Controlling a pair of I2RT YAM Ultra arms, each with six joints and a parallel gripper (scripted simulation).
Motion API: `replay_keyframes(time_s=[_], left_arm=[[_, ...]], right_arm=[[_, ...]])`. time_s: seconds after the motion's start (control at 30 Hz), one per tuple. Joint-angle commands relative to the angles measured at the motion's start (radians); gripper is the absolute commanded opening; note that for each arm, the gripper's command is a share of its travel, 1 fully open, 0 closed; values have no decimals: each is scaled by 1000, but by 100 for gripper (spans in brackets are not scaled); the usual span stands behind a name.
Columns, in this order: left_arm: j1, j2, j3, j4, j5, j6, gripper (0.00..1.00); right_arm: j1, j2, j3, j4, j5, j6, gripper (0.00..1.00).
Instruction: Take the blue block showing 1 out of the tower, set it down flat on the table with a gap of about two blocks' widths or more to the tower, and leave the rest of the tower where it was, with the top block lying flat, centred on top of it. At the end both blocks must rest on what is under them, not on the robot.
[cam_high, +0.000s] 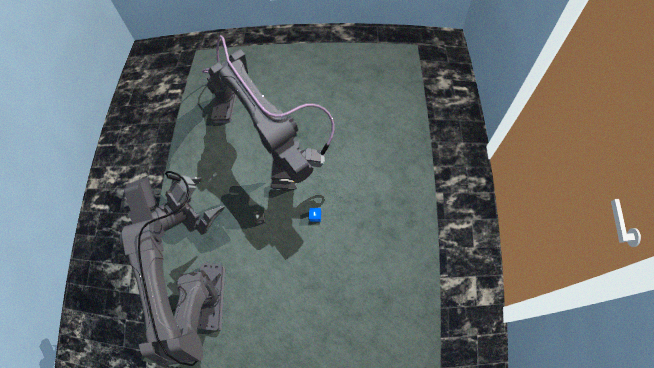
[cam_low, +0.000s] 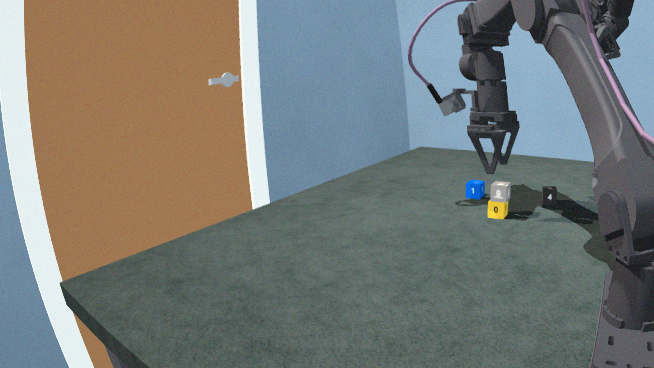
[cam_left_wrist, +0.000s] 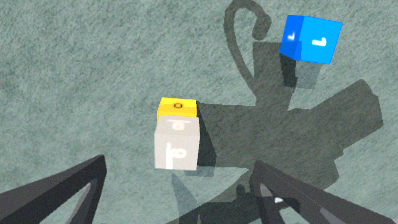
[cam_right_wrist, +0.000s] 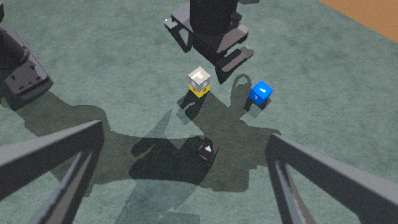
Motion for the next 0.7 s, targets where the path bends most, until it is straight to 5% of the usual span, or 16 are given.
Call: replay_keyframes(time_s=[0.0,0.2,0.47,0.57,0.67], left_arm=[[2,-7,63,-71,-11,1,100],[10,-44,63,-32,-79,14,100],[45,-264,-198,91,-308,72,100],[50,-301,-234,109,-326,80,100],[70,-464,-338,186,-398,129,100]], right_arm=[[3,1,30,-13,16,9,100],[-28,46,45,69,-85,-85,100],[-305,313,66,276,-347,-336,100],[-336,344,73,291,-371,-357,100],[-419,431,96,338,-457,-431,100]])
